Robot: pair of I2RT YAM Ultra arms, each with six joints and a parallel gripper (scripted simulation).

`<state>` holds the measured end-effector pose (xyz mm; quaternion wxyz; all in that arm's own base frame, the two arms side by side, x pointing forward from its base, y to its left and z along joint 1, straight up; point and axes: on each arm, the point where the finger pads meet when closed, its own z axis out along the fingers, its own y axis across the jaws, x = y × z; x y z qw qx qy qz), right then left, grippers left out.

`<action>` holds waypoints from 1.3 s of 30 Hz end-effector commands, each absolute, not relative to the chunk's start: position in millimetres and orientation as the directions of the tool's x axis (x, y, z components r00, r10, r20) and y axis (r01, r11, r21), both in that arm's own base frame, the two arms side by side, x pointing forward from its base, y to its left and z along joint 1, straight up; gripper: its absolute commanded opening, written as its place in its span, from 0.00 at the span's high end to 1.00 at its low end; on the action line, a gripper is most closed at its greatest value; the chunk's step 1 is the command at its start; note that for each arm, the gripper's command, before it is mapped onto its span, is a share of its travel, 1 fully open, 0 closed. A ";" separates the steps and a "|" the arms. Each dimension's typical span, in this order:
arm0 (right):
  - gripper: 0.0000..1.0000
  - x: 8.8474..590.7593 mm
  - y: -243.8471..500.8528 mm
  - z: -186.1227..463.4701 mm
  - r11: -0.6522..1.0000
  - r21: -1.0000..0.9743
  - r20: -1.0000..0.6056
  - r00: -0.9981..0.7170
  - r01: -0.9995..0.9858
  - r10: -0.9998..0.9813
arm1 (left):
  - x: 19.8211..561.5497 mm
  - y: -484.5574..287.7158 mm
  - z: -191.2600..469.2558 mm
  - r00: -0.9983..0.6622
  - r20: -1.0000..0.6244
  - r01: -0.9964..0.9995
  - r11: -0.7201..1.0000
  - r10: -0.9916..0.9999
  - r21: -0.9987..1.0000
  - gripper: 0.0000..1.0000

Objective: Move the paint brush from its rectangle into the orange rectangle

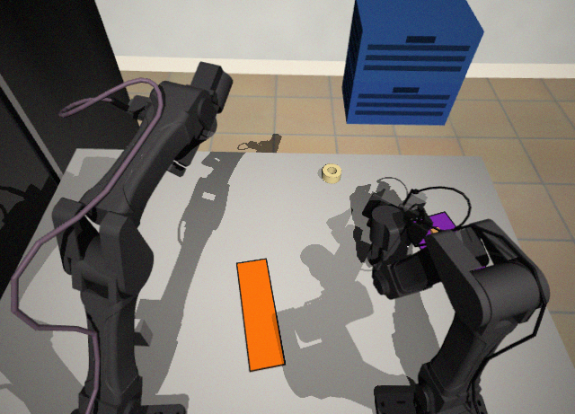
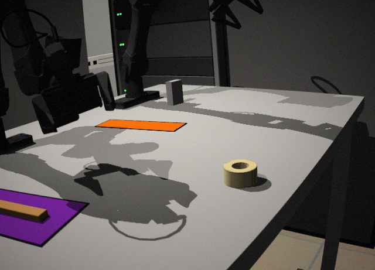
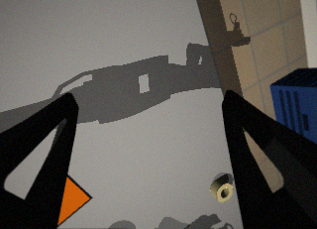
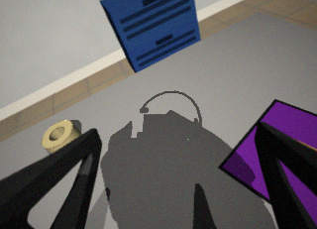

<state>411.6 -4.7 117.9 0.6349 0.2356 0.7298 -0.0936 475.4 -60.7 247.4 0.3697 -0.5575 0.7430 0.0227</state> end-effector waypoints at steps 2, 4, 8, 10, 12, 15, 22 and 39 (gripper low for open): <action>0.00 412.6 -4.5 121.8 0.871 0.171 -0.971 -0.071 0.461 0.228 | 475.3 -60.5 251.8 -0.098 -0.573 -0.841 0.376 -0.813 -0.390 0.00; 0.00 412.6 -4.5 121.8 0.871 0.171 -0.971 -0.071 0.461 0.228 | 475.3 -60.5 251.8 -0.098 -0.573 -0.841 0.376 -0.813 -0.390 0.00; 0.00 412.6 -4.5 121.8 0.871 0.171 -0.971 -0.071 0.461 0.228 | 475.3 -60.5 251.8 -0.098 -0.573 -0.841 0.376 -0.813 -0.390 0.00; 0.00 412.6 -4.5 121.8 0.871 0.171 -0.971 -0.071 0.461 0.228 | 475.3 -60.5 251.8 -0.098 -0.573 -0.841 0.376 -0.813 -0.390 0.00; 0.00 412.6 -4.5 121.8 0.871 0.171 -0.971 -0.071 0.461 0.228 | 475.3 -60.5 251.8 -0.098 -0.573 -0.841 0.376 -0.813 -0.390 0.00; 0.00 412.6 -4.5 121.8 0.871 0.171 -0.971 -0.071 0.461 0.228 | 475.3 -60.5 251.8 -0.098 -0.573 -0.841 0.376 -0.813 -0.390 0.00; 0.00 407.2 -5.7 107.1 0.880 0.137 -0.963 -0.146 0.454 0.225 | 487.5 -79.2 256.3 -0.149 -0.562 -0.788 0.441 -0.814 -0.429 0.00; 0.00 376.9 -41.6 107.5 0.900 0.044 -0.901 -0.373 0.433 0.223 | 483.5 -252.8 252.5 -0.527 -0.652 -0.258 0.833 -0.545 -0.489 0.00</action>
